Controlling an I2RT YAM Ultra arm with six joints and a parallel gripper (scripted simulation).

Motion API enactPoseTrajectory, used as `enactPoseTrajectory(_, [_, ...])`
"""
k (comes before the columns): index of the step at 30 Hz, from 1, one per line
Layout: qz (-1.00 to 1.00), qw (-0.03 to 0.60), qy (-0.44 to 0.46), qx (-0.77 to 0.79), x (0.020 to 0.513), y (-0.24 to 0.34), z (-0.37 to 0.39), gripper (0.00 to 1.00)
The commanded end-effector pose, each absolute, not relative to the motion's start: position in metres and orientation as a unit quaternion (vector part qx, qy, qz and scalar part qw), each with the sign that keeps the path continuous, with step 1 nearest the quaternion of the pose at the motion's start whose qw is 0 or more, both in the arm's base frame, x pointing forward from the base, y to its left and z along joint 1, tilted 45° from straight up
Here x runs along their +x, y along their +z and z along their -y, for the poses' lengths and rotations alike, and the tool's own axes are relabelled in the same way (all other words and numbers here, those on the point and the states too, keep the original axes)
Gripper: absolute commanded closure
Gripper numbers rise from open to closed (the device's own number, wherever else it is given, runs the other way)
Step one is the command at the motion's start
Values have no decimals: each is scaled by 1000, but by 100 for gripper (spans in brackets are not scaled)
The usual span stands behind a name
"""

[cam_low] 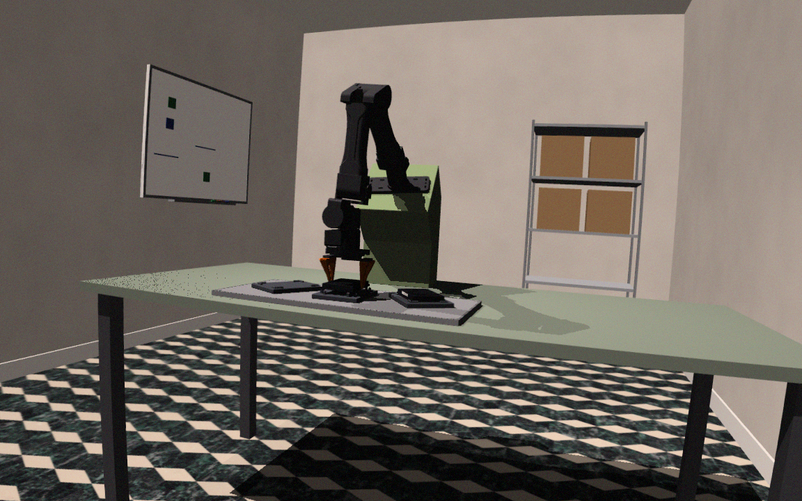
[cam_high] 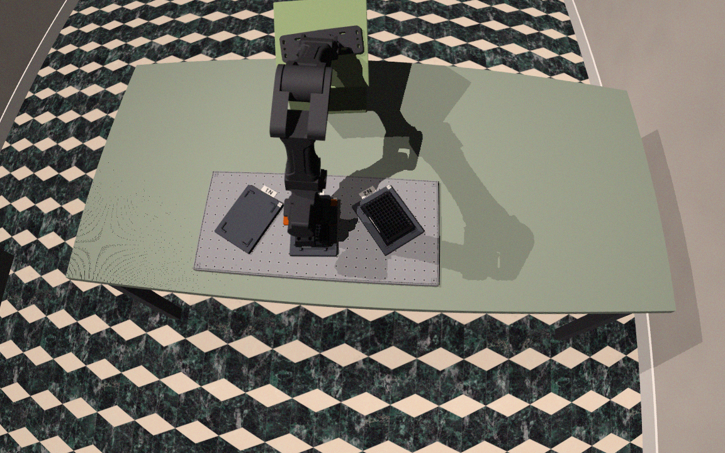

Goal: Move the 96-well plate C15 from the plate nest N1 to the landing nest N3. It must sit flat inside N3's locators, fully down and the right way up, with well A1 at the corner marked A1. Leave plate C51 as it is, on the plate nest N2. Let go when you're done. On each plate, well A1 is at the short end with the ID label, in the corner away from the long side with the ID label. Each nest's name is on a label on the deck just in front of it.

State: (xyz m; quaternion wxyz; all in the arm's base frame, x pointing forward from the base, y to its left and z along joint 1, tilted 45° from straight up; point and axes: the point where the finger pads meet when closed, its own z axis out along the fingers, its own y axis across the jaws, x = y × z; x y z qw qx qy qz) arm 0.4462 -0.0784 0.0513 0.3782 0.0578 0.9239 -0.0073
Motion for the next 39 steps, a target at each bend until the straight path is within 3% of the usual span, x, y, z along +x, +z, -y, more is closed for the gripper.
enactPoseTrajectory(1, [-914,400,-12,60,454,68,80,100])
enactPoseTrajectory(39, [-923,381,-9,61,449,45,78,100])
